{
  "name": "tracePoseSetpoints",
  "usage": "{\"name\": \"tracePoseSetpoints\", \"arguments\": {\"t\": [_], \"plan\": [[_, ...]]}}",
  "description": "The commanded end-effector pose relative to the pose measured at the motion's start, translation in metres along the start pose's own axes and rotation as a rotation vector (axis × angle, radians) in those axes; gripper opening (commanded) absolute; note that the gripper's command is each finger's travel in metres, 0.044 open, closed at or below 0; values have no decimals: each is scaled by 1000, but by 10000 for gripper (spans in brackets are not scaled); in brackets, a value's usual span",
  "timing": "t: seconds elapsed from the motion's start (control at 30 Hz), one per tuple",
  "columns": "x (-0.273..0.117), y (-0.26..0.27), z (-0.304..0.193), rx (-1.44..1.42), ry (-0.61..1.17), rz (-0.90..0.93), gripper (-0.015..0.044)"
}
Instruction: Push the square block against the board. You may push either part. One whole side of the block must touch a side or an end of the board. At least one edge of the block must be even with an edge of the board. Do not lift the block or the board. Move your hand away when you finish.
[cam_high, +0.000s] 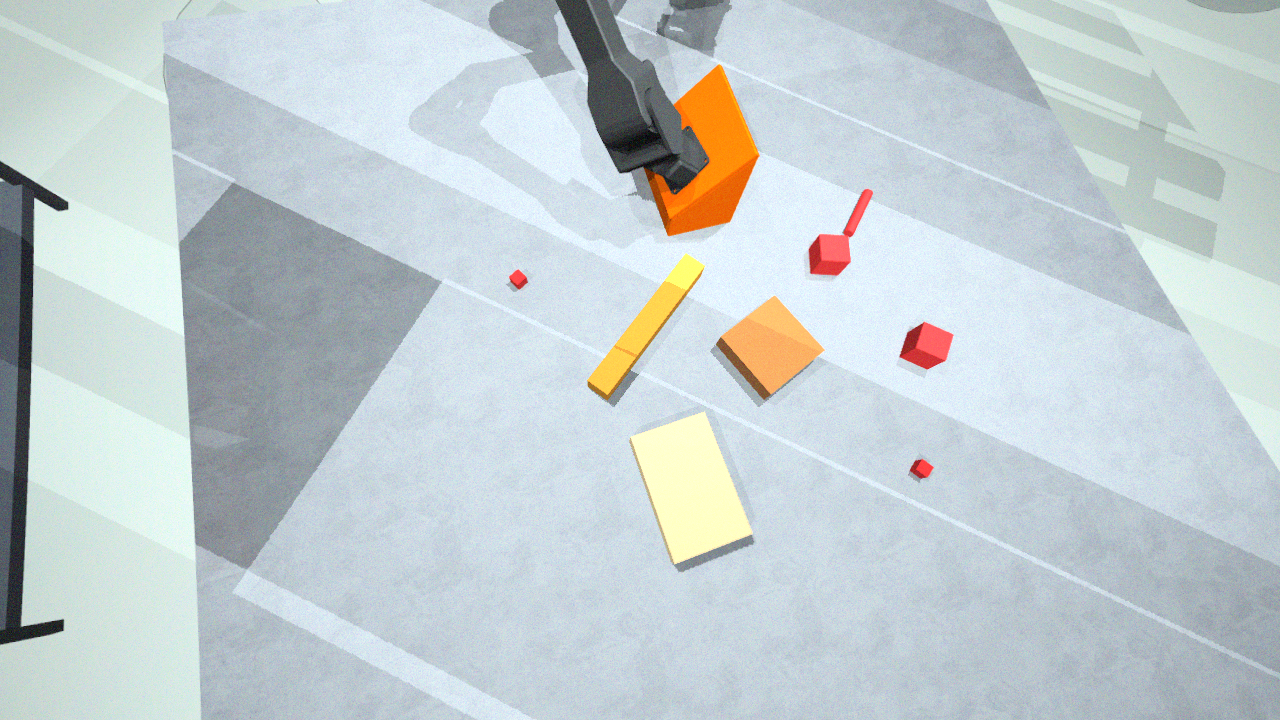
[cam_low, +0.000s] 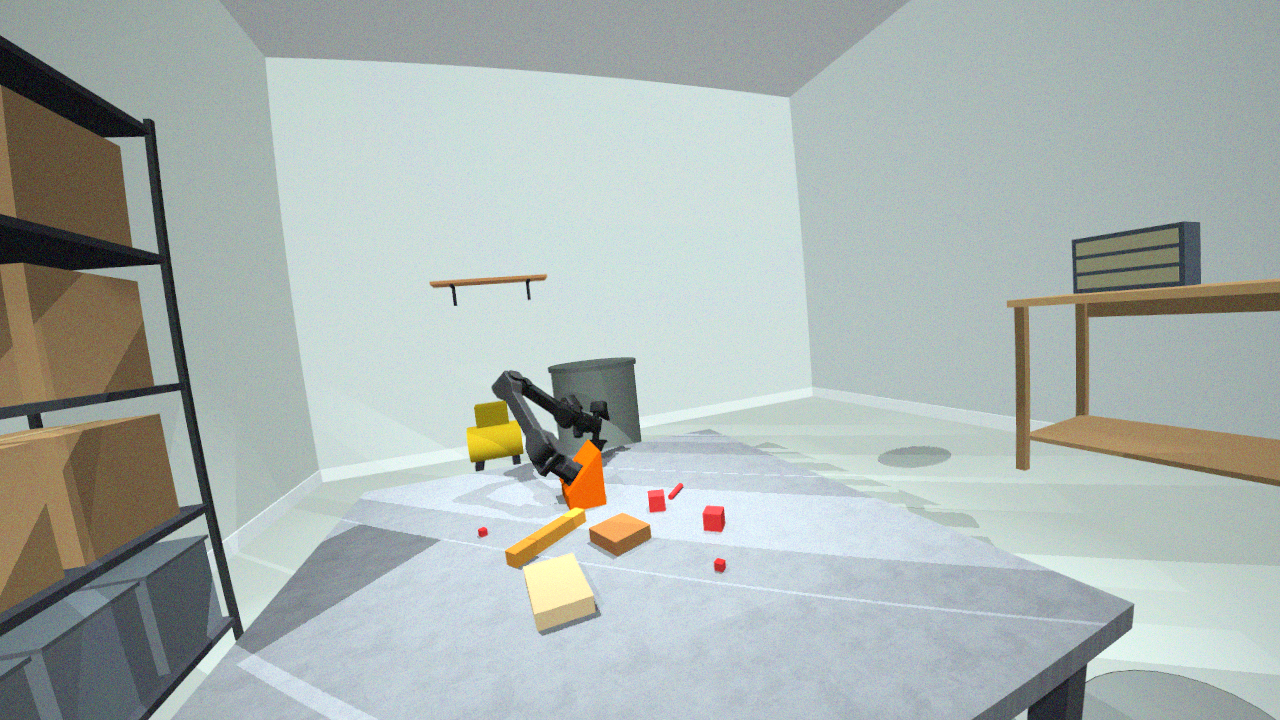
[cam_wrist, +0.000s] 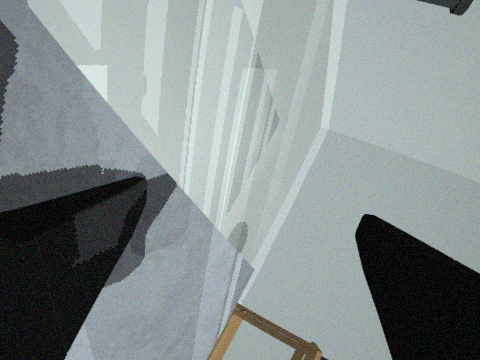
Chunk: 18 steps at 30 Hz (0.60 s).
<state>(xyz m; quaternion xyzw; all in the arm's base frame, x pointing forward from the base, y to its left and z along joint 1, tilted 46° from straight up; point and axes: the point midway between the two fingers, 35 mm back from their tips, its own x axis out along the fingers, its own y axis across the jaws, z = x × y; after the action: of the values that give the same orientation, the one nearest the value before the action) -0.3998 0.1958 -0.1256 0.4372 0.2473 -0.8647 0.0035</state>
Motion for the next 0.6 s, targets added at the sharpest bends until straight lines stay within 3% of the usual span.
{"name": "tracePoseSetpoints", "arguments": {"t": [0.0, 0.13, 0.47, 0.57], "plan": [[0, 0, 0, 0, 0, 0, 374], [-1, -9, -14, 25, 21, -1, 269], [-24, -59, -118, 220, 244, -48, 6], [-37, -70, -152, 296, 313, -64, 0]]}}
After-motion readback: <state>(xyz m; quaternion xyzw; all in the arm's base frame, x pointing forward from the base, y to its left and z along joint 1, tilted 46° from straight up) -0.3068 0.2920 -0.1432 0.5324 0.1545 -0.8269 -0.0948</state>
